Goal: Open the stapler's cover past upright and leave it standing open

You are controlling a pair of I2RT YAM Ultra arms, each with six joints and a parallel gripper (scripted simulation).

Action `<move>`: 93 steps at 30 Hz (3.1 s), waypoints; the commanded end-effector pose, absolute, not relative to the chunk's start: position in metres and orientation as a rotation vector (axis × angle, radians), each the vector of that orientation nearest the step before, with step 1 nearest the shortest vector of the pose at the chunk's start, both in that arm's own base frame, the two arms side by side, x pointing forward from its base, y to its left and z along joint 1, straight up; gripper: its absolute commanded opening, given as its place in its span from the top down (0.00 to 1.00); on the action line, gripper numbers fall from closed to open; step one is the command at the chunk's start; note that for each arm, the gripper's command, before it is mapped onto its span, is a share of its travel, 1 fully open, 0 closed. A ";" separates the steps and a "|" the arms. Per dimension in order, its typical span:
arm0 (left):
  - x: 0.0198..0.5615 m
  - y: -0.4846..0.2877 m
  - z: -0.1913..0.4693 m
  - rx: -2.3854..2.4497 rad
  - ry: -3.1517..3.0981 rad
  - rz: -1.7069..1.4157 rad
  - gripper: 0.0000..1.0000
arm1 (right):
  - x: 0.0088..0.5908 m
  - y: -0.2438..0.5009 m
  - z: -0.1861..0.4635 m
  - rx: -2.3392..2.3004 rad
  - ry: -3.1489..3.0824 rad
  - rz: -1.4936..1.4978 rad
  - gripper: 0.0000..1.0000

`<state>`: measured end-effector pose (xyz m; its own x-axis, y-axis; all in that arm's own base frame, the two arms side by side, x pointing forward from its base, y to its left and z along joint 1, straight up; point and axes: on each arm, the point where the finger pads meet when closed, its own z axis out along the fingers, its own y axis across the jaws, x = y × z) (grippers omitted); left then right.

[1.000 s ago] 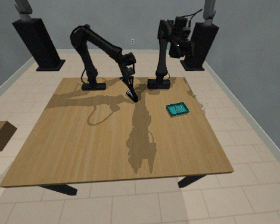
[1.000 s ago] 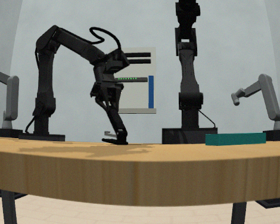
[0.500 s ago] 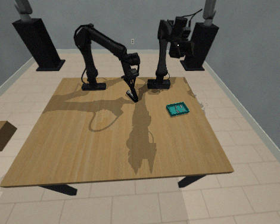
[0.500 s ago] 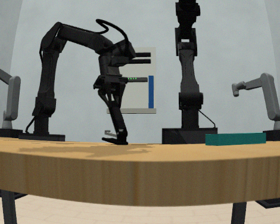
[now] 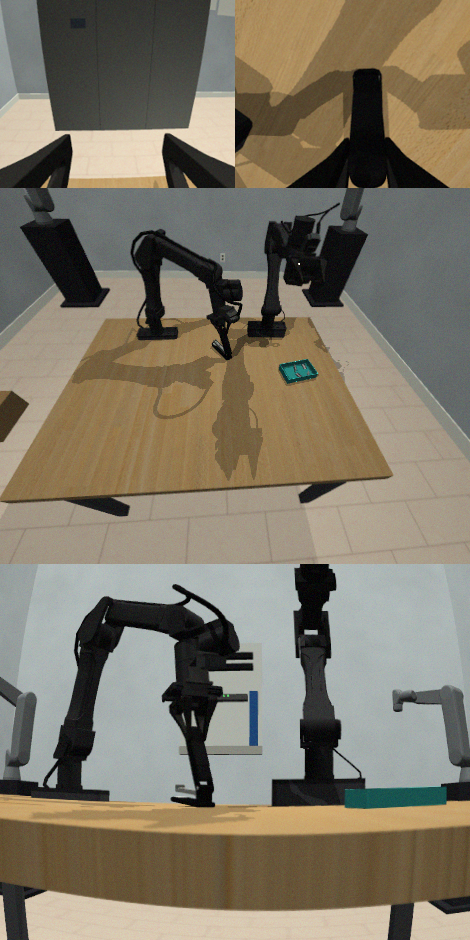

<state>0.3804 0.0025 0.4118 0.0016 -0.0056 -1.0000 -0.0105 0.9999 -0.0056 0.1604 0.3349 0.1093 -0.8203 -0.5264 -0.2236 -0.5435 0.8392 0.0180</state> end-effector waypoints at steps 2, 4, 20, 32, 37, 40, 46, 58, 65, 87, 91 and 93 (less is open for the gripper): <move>0.381 0.003 0.411 -0.003 1.560 0.003 0.43 | 0.161 0.333 0.110 -0.858 2.867 0.087 0.78; 0.381 0.003 0.411 -0.003 1.560 0.003 0.43 | 0.161 0.333 0.110 -0.858 2.867 0.087 0.78; 0.381 0.003 0.411 -0.003 1.560 0.003 0.43 | 0.163 0.333 0.129 -0.847 2.828 0.133 0.53; 0.381 0.003 0.411 -0.003 1.560 0.003 0.43 | 0.157 0.332 0.151 -0.841 2.816 0.150 0.53; 0.381 0.003 0.411 -0.003 1.560 0.003 0.43 | 0.152 0.334 0.165 -0.839 2.810 0.141 0.53; 0.381 0.003 0.411 -0.003 1.560 0.003 0.43 | 0.150 0.332 0.177 -0.839 2.810 0.141 0.53; 0.381 0.003 0.411 -0.003 1.560 0.003 0.43 | 0.148 0.328 0.183 -0.852 2.851 0.095 0.53; 0.381 0.003 0.411 -0.003 1.560 0.003 0.43 | 0.151 0.360 0.186 -1.005 2.556 0.060 0.50; 0.381 0.003 0.411 -0.003 1.560 0.003 0.43 | 0.141 0.415 0.181 -0.953 2.306 0.268 0.50; 0.381 0.003 0.411 -0.003 1.560 0.003 0.43 | 0.095 0.414 0.144 -0.742 1.829 0.507 0.50; 0.381 0.003 0.411 -0.003 1.560 0.003 0.43 | 0.091 0.405 0.144 -0.699 1.790 0.537 0.50; 0.381 0.003 0.411 -0.003 1.560 0.003 0.43 | 0.087 0.394 0.143 -0.665 1.757 0.560 0.50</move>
